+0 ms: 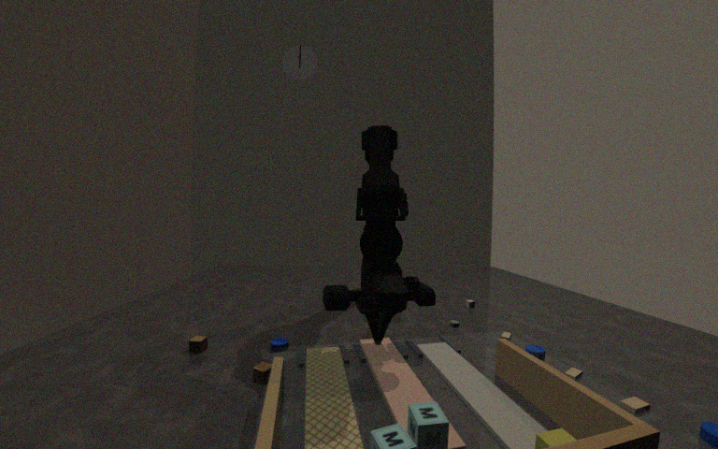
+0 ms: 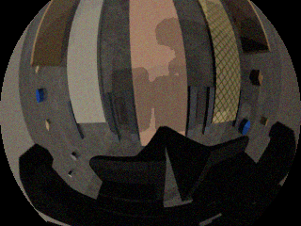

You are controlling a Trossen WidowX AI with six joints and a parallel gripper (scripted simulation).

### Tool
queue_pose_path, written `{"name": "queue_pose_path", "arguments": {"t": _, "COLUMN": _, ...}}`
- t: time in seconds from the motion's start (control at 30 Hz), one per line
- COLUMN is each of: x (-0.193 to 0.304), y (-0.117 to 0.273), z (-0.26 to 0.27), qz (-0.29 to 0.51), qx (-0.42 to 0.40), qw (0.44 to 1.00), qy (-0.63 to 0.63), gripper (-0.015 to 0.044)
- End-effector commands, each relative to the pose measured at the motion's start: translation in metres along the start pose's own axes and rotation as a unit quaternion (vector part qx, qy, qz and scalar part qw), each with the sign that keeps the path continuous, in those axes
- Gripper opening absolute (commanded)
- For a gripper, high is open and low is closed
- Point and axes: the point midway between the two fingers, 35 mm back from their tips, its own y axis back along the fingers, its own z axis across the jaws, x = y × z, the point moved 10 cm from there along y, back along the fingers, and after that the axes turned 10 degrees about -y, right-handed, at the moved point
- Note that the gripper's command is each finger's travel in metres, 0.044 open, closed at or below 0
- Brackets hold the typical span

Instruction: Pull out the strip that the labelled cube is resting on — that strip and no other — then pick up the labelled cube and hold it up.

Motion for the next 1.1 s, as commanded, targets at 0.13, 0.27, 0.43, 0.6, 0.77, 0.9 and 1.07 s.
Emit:
{"name": "queue_pose_path", "arguments": {"t": 0.13, "x": -0.003, "y": 0.004, "z": 0.001, "qz": -0.002, "qx": 0.001, "qw": 1.0, "qy": 0.0, "gripper": 0.0}}
{"name": "queue_pose_path", "arguments": {"t": 0.27, "x": 0.002, "y": 0.002, "z": 0.0, "qz": -0.002, "qx": 0.001, "qw": 1.0, "qy": 0.0, "gripper": 0.0}}
{"name": "queue_pose_path", "arguments": {"t": 0.43, "x": 0.009, "y": -0.001, "z": -0.001, "qz": -0.002, "qx": 0.001, "qw": 1.0, "qy": 0.0, "gripper": 0.0}}
{"name": "queue_pose_path", "arguments": {"t": 0.6, "x": 0.017, "y": -0.004, "z": -0.003, "qz": -0.002, "qx": 0.001, "qw": 1.0, "qy": 0.0, "gripper": 0.0}}
{"name": "queue_pose_path", "arguments": {"t": 0.77, "x": 0.025, "y": -0.005, "z": -0.004, "qz": -0.001, "qx": 0.001, "qw": 1.0, "qy": 0.0, "gripper": 0.0}}
{"name": "queue_pose_path", "arguments": {"t": 0.9, "x": 0.031, "y": -0.006, "z": -0.005, "qz": -0.001, "qx": 0.001, "qw": 1.0, "qy": 0.0, "gripper": 0.0}}
{"name": "queue_pose_path", "arguments": {"t": 1.07, "x": 0.038, "y": -0.006, "z": -0.006, "qz": -0.001, "qx": 0.001, "qw": 1.0, "qy": 0.0, "gripper": 0.0}}
